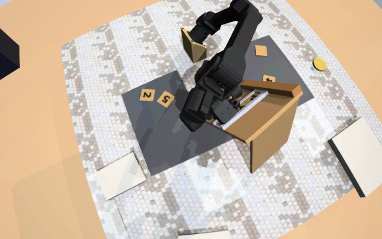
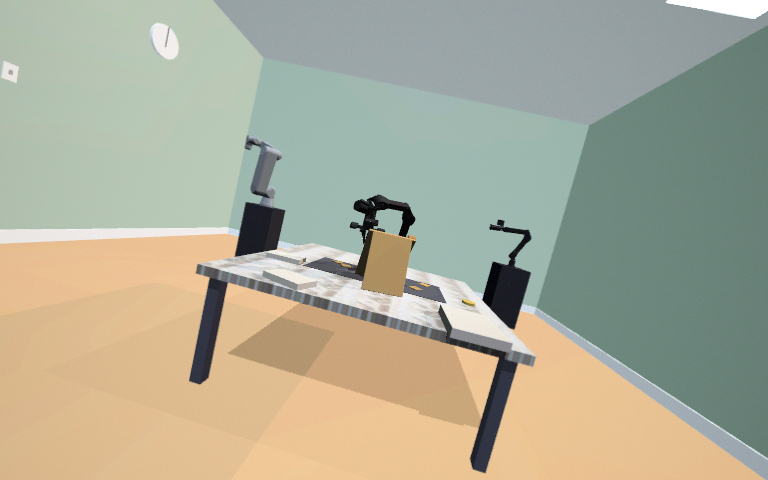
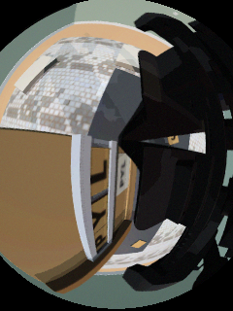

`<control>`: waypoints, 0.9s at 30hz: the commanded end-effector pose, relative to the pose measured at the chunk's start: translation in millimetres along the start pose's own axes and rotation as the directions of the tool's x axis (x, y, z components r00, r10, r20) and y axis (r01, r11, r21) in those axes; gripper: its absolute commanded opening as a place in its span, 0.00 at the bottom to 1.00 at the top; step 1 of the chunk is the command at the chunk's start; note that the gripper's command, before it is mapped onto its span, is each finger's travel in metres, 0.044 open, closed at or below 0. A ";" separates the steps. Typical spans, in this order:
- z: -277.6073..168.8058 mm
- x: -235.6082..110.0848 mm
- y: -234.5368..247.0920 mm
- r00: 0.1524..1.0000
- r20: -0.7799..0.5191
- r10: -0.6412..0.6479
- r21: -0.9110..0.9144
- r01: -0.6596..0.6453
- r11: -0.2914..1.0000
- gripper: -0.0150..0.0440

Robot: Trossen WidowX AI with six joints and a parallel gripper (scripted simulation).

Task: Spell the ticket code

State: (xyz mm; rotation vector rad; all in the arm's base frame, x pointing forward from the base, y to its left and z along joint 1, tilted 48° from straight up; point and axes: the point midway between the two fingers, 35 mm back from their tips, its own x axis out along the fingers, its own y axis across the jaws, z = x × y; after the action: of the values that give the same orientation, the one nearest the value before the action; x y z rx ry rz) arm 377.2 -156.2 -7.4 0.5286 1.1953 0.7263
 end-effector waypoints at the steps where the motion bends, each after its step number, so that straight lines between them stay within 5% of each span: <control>1: 2.0 2.4 -0.8 1.000 -0.007 0.000 -0.001 0.000 1.000 0.25; 27: 9.7 13.9 -0.9 1.000 -0.006 0.000 -0.001 0.000 1.000 0.25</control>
State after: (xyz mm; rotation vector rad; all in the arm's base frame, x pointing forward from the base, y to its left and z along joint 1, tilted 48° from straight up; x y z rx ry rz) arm 387.3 -148.3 -12.9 0.5192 1.2026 0.7286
